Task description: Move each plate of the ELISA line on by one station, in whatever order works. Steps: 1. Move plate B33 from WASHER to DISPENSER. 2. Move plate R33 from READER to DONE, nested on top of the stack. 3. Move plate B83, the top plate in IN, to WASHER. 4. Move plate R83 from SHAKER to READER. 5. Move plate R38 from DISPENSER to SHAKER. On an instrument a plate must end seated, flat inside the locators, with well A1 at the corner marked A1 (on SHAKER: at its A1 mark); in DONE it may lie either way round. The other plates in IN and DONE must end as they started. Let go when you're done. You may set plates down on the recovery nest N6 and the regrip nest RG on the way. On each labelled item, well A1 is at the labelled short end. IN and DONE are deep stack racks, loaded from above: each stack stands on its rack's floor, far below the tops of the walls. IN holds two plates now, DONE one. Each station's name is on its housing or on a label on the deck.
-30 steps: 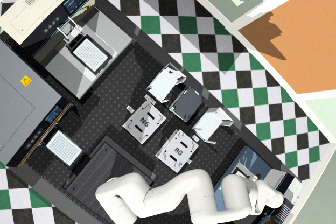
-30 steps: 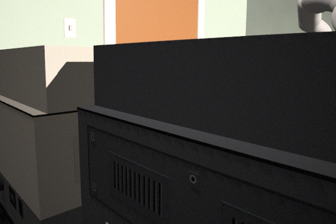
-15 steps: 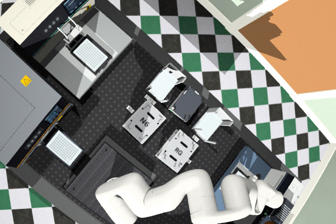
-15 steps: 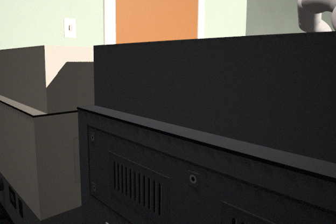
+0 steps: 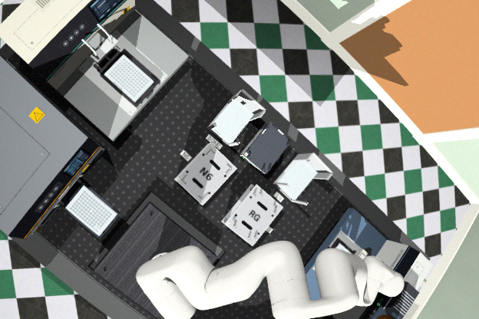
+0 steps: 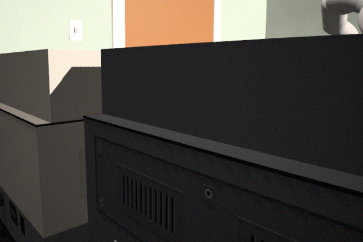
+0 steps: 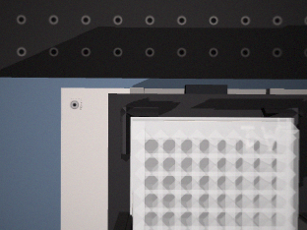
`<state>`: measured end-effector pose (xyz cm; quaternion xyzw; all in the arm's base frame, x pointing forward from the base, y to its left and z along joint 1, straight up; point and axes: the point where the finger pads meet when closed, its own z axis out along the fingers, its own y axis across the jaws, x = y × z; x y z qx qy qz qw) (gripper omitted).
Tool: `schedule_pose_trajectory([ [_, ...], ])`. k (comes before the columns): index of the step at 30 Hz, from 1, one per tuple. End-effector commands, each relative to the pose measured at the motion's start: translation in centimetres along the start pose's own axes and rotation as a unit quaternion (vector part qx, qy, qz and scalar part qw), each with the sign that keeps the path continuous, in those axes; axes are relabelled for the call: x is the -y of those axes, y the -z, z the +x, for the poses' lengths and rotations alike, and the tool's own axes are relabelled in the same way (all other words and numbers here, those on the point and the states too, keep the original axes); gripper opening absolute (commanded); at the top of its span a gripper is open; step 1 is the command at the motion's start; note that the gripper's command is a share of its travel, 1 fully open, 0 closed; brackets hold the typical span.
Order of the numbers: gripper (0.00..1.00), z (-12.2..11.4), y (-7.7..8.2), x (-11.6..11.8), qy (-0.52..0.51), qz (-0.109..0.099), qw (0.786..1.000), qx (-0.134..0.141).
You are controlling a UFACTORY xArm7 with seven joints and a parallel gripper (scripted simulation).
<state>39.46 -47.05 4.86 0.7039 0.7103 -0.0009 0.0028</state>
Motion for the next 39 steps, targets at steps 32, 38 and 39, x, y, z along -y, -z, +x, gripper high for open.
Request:
schedule_pose_trajectory([
  [32,0.0,-0.1,1.1,-0.1,0.0,-0.001,1.0,0.002],
  [38,0.0,-0.1,1.3,-0.1,0.0,-0.001,1.0,0.002],
  [39,0.0,-0.1,1.3,-0.1,0.0,-0.001,1.0,0.002],
])
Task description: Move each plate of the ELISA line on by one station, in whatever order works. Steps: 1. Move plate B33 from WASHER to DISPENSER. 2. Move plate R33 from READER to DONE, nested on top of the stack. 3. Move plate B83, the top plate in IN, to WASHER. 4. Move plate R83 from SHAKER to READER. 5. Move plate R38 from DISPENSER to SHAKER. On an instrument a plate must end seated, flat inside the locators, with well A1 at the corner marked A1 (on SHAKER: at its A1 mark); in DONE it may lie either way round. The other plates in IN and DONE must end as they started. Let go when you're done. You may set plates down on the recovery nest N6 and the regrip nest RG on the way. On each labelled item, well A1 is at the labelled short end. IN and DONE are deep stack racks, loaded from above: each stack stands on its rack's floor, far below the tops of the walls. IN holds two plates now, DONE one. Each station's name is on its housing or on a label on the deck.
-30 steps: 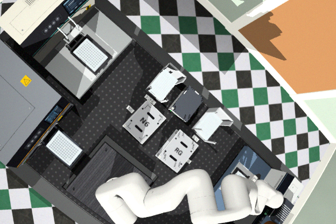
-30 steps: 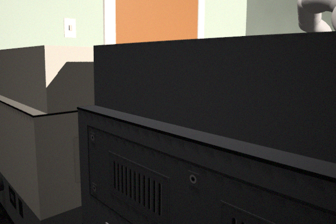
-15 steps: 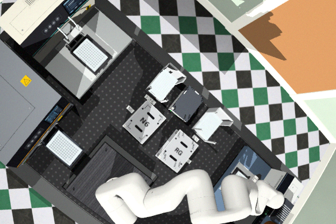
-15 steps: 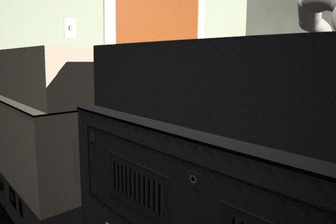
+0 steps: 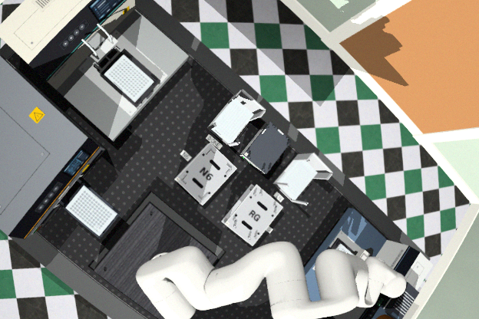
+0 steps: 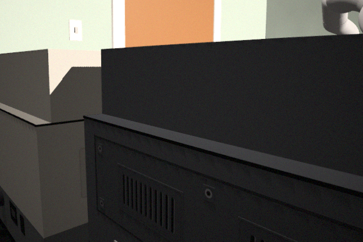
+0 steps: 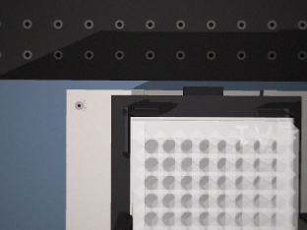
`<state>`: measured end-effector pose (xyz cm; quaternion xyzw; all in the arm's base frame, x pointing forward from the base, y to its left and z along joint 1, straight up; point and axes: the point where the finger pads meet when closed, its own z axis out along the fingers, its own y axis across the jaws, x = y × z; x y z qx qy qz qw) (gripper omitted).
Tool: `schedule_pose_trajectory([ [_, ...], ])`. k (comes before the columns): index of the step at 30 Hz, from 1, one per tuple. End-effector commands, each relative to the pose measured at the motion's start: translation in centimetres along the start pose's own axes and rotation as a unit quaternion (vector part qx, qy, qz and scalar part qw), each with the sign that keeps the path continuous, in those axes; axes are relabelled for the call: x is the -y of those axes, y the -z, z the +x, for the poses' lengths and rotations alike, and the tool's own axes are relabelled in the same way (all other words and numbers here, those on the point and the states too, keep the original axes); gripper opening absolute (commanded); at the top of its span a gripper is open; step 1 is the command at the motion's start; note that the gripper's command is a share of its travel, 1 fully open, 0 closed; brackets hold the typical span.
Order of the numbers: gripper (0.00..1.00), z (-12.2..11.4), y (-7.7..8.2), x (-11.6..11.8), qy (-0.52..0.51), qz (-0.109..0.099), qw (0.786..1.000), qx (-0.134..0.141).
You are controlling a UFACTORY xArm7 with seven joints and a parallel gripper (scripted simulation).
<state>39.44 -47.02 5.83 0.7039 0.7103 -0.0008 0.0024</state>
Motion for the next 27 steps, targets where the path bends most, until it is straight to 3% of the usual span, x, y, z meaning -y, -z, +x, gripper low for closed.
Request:
schedule_pose_trajectory([
  [1,0.0,-0.2,0.4,-0.1,0.0,-0.002,1.0,0.002],
  [9,0.0,-0.2,0.5,-0.1,0.0,-0.002,1.0,0.002],
  [27,0.0,-0.1,2.6,-0.1,0.0,-0.002,1.0,0.002],
])
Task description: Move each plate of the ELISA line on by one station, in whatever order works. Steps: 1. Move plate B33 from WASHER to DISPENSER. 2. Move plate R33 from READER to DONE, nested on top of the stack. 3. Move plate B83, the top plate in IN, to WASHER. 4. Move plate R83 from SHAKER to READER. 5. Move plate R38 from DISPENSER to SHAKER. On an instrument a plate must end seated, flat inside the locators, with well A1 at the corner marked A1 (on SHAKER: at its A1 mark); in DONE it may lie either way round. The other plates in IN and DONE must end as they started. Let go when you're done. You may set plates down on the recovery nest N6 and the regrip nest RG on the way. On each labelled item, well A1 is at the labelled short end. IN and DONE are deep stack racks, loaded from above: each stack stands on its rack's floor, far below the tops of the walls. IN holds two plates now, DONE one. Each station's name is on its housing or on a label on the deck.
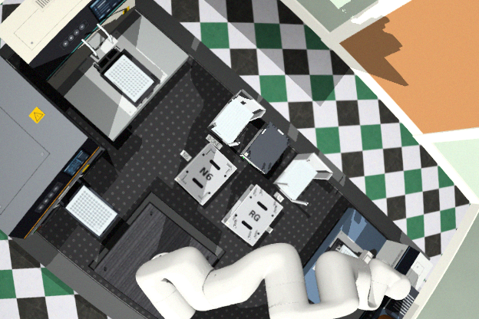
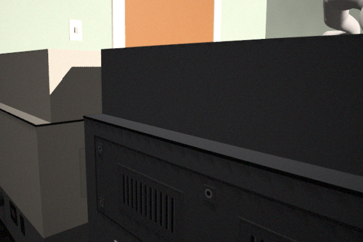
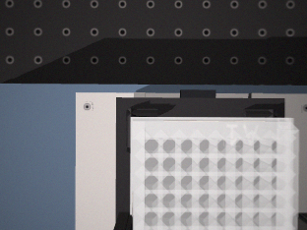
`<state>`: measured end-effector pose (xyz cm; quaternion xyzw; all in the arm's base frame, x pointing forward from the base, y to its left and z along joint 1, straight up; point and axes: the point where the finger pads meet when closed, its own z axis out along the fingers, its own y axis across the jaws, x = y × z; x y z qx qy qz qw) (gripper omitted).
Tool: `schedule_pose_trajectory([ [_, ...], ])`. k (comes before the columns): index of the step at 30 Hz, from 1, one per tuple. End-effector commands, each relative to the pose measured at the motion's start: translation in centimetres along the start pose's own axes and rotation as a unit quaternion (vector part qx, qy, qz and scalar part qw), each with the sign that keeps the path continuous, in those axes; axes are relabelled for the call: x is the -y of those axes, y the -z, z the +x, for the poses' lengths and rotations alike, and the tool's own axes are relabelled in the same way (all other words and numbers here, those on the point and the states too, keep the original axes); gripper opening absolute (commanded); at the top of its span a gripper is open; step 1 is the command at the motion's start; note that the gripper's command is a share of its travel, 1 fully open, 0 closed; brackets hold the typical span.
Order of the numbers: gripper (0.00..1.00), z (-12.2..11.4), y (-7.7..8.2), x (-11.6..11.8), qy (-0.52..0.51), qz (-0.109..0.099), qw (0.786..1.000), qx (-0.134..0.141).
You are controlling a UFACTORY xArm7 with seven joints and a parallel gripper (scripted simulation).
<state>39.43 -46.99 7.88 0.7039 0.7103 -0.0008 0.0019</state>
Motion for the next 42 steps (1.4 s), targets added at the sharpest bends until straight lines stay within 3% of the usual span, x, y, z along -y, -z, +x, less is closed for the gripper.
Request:
schedule_pose_trajectory([
  [1,0.0,-0.2,0.7,-0.1,0.0,-0.002,1.0,0.003],
  [42,0.0,-0.1,5.6,-0.1,0.0,-0.002,1.0,0.003],
])
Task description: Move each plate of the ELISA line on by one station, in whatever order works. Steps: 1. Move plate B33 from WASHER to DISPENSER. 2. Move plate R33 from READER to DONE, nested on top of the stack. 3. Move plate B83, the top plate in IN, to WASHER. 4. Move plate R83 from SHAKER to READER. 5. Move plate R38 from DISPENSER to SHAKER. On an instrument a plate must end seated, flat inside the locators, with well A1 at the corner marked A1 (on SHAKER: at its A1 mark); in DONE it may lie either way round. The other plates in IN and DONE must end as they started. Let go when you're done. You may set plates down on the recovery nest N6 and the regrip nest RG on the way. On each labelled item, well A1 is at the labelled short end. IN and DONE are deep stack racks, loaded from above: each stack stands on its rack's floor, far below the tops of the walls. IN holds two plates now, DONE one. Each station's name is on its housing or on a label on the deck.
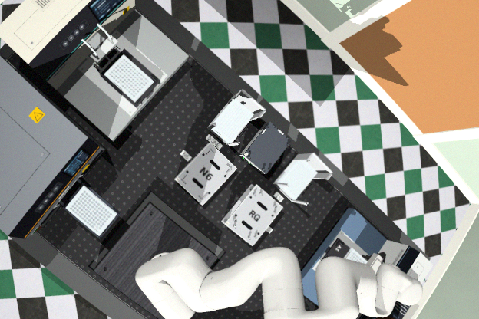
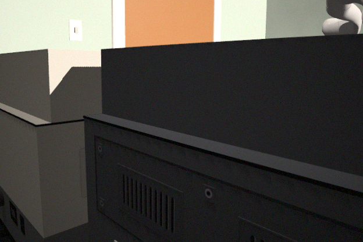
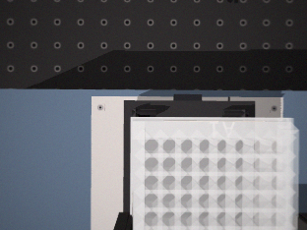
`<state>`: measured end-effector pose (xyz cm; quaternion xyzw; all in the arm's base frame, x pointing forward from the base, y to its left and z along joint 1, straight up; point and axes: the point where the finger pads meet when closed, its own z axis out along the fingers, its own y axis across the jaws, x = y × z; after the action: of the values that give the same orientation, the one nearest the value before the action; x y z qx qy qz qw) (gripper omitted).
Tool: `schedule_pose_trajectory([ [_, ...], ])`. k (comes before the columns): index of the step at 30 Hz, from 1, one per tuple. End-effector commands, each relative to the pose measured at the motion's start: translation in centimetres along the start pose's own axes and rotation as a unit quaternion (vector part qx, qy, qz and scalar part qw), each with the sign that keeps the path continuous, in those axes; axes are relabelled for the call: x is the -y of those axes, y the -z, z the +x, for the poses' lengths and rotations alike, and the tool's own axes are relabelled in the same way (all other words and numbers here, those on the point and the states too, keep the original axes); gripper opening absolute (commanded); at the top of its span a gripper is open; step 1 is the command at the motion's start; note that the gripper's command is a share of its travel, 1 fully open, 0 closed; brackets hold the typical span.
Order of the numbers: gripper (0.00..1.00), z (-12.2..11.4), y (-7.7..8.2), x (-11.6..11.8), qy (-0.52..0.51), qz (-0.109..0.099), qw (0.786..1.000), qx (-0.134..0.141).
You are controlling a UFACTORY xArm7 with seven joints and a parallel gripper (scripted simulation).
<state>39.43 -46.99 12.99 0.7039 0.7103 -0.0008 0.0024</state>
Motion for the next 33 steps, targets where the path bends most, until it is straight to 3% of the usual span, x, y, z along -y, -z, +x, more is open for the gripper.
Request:
schedule_pose_trajectory([
  [1,0.0,-0.1,0.6,-0.1,0.0,-0.002,1.0,0.002],
  [33,0.0,-0.1,4.4,-0.1,0.0,-0.002,1.0,0.002],
])
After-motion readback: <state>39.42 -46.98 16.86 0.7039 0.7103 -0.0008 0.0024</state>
